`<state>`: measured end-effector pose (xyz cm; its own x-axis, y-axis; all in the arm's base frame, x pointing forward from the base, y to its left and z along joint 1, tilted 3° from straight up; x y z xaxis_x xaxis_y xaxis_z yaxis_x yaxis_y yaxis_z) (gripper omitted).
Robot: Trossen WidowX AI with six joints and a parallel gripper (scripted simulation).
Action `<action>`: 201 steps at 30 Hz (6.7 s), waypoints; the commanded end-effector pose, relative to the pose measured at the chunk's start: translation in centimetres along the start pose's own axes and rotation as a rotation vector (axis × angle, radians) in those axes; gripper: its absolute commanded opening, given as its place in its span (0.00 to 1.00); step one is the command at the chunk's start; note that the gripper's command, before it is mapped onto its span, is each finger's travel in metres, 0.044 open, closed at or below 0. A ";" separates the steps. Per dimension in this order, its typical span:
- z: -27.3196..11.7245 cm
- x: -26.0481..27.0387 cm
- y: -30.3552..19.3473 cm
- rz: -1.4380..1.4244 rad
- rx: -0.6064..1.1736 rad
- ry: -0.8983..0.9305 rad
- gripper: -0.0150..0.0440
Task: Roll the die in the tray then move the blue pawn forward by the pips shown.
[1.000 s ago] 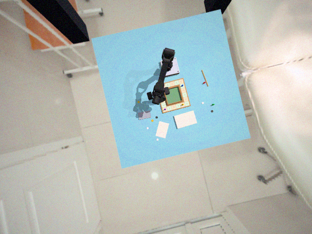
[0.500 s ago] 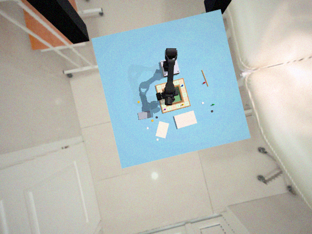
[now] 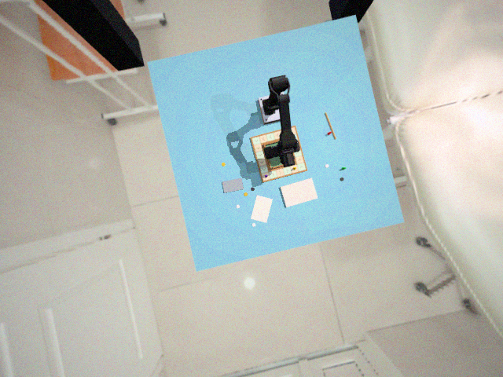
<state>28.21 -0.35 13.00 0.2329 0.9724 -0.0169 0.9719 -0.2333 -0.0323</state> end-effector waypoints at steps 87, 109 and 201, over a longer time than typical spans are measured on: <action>-3.9 -0.4 -5.0 0.013 -0.638 0.171 1.00; -1.0 3.3 -3.0 -0.065 -0.059 0.028 0.82; -3.7 9.5 -10.1 -0.285 0.004 0.013 0.25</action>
<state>21.00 11.49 14.70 -0.0434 0.9991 0.0026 0.9981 0.0435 -0.0427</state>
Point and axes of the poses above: the point midway between the two fingers, 35 mm back from their tips, its own z axis out along the fingers, its own x axis across the jaws, y = z × x, the point moved 5 cm from there along -z, back along the fingers, and after that the axes turned 15 degrees about z, right-handed, at the moved point
